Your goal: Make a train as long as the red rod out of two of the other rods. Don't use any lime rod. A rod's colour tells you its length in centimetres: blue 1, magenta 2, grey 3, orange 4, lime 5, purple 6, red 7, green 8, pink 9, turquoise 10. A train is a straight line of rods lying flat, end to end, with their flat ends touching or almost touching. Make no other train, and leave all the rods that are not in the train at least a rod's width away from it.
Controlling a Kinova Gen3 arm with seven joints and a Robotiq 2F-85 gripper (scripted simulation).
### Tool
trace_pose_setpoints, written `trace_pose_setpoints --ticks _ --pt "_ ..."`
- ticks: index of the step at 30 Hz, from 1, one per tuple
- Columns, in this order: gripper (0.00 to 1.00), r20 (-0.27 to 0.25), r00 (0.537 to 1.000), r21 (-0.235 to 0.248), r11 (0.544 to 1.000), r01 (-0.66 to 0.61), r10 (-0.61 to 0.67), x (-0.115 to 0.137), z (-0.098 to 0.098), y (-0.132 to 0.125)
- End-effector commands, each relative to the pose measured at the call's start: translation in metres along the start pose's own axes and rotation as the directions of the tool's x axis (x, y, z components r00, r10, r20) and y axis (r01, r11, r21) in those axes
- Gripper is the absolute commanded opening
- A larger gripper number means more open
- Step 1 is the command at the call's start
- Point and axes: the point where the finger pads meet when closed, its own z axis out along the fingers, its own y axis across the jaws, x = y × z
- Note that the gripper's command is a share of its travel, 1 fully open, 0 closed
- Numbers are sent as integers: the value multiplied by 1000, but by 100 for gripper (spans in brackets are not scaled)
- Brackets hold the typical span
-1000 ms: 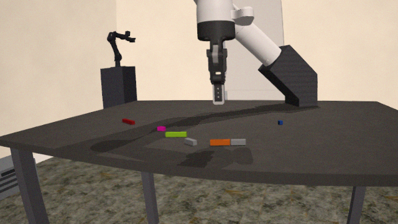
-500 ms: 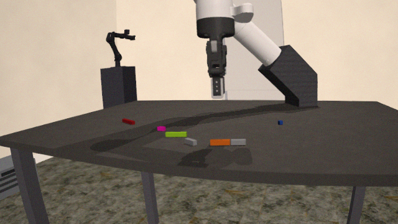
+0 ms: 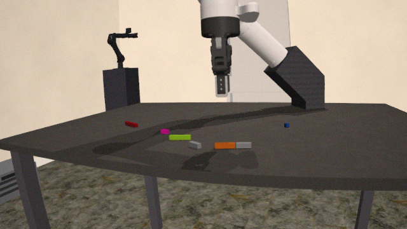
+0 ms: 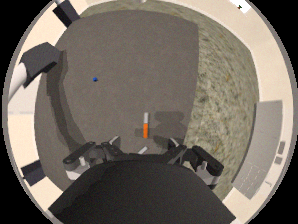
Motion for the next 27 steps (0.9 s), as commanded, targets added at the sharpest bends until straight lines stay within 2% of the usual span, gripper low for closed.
trace_pose_setpoints --ticks 1,5,18,27 --pt "100 -2 1000 -6 1000 0 0 1 -7 2" --pt "100 -2 1000 -6 1000 0 0 0 -14 2" --pt "100 -2 1000 -6 1000 0 0 0 -78 1" --pt "100 -2 1000 -6 1000 0 0 0 -88 1"
